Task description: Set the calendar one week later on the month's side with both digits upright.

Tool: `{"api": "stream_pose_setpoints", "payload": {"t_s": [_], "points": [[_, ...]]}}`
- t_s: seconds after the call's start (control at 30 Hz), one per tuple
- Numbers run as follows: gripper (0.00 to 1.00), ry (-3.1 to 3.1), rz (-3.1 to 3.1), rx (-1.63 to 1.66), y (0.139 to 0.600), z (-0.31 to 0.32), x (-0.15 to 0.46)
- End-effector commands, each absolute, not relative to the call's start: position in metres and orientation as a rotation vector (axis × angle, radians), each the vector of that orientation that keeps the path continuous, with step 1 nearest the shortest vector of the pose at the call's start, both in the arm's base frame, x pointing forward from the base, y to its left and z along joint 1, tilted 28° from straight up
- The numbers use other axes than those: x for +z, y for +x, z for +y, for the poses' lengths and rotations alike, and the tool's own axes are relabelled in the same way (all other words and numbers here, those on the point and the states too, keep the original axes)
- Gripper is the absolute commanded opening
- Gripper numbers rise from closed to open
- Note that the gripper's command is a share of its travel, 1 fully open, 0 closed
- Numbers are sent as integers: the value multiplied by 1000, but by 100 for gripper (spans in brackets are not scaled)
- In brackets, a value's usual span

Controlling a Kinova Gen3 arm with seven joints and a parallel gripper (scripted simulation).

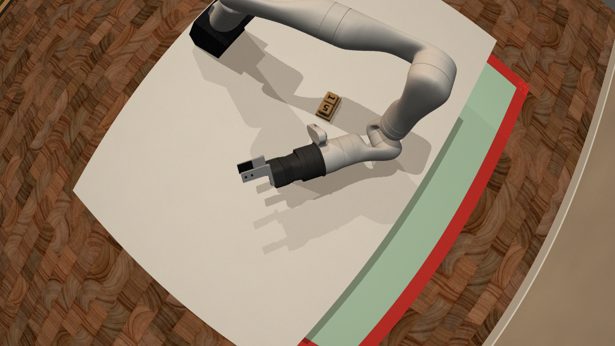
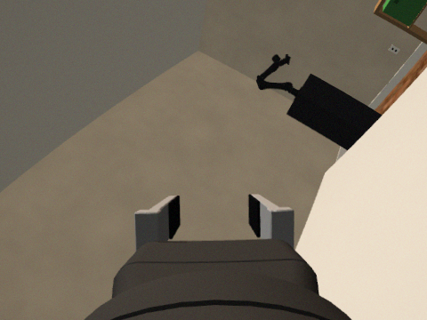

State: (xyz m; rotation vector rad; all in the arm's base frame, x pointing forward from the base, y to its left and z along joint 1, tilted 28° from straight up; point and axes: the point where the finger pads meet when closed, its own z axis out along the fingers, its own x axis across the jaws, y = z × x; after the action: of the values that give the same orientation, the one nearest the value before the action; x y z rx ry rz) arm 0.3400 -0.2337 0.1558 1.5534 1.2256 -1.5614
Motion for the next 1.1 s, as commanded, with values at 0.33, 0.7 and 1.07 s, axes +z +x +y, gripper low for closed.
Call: {"api": "stream_pose_setpoints", "payload": {"t_s": [0.33,0.7,1.07], "points": [[100,1554,1224,-1561,340,-234,157],[100,1558,1230,-1558,340,-234,156],[100,1643,1351,-1495,331,-232,137]]}}
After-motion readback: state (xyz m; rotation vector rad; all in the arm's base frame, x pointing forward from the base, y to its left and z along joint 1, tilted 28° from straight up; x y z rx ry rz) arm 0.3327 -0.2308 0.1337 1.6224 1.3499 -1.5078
